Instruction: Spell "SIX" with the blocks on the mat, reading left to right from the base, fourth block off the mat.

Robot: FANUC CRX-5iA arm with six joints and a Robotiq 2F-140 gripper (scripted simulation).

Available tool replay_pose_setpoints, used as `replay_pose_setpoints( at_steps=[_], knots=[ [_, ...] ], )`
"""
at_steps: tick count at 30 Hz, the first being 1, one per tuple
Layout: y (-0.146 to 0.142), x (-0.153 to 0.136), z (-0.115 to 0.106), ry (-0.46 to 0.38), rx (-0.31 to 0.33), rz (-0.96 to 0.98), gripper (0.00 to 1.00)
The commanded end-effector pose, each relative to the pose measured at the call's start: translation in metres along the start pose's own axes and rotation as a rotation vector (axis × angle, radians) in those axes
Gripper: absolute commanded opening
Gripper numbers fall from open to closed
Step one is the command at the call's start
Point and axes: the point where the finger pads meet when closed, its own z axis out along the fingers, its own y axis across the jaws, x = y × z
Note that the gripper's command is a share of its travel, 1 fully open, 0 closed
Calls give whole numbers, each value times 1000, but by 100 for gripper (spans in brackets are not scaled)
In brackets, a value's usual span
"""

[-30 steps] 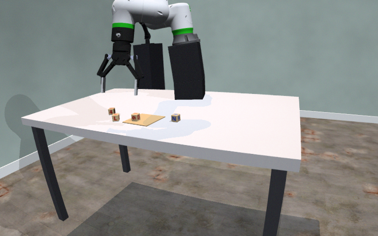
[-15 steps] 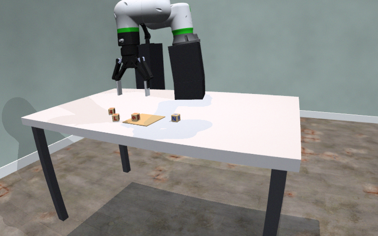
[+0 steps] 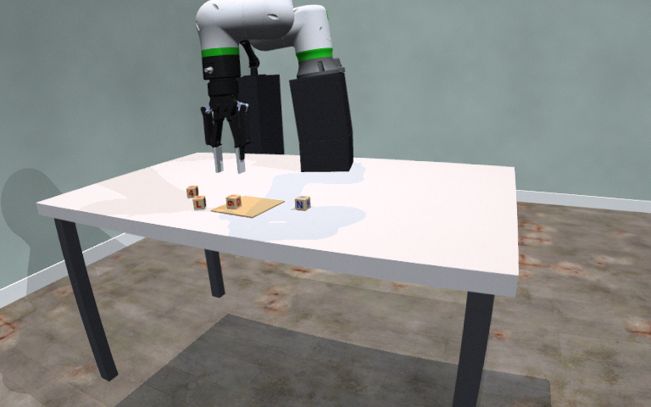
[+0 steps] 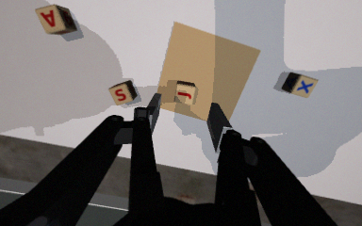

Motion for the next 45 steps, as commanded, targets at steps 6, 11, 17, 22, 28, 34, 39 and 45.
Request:
replay_pose_setpoints(
  at_steps=[6,11,17,22,28,34,39,45],
  knots=[
    [0,0,0,0,0,0,40],
    [0,0,0,0,0,0,40],
    [0,0,0,0,0,0,40],
    [0,0,0,0,0,0,40],
    [0,0,1,0,0,0,40],
    [0,0,5,0,0,0,40],
    [0,0,10,0,0,0,40],
    [0,0,15,0,0,0,40]
  ],
)
